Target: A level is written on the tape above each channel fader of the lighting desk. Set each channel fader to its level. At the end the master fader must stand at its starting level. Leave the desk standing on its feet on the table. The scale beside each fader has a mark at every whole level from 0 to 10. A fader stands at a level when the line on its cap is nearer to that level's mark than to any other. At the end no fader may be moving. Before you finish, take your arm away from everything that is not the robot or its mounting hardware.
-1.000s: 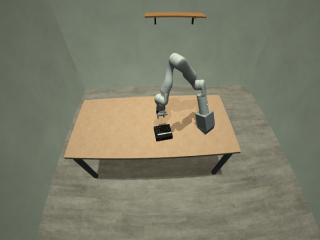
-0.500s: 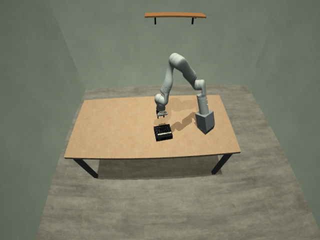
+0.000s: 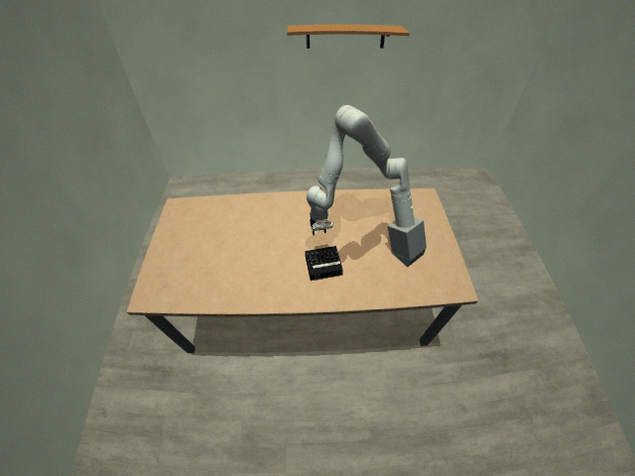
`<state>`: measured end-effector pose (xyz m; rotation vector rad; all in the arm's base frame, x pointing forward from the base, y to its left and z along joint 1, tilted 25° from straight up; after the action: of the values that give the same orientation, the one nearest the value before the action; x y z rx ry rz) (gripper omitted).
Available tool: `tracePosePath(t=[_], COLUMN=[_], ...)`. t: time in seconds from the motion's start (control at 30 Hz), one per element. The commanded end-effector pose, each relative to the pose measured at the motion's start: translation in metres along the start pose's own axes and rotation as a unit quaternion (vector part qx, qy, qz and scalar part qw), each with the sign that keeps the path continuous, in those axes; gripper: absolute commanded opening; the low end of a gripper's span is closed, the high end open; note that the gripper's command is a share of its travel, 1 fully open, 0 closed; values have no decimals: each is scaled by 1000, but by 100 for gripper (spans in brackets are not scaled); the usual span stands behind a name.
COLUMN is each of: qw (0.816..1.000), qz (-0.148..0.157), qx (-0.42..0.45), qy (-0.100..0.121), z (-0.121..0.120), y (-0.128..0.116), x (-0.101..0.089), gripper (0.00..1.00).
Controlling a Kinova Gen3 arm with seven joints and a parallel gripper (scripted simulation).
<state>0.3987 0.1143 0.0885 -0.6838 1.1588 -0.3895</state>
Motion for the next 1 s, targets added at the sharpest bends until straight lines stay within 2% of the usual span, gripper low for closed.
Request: tracePosePath(t=[0.0,0.5,0.97], qw=[1000,999,987], qz=[0,4,19], qx=[0,-32,-159], qy=[0,3,15], z=[0,-4,-19], y=[0,3,13], x=[0,0,2], gripper=[100,100,100])
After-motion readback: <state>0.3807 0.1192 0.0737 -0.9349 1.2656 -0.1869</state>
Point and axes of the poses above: the point where the finger pads meet when closed, its own x axis out along the fingers, its own z axis across the jaws, y = z × x, the point moved 2 cm from there along -x, back along the fingers, and after that the axes turned 8 degrees about x, right-handed, at the moved point
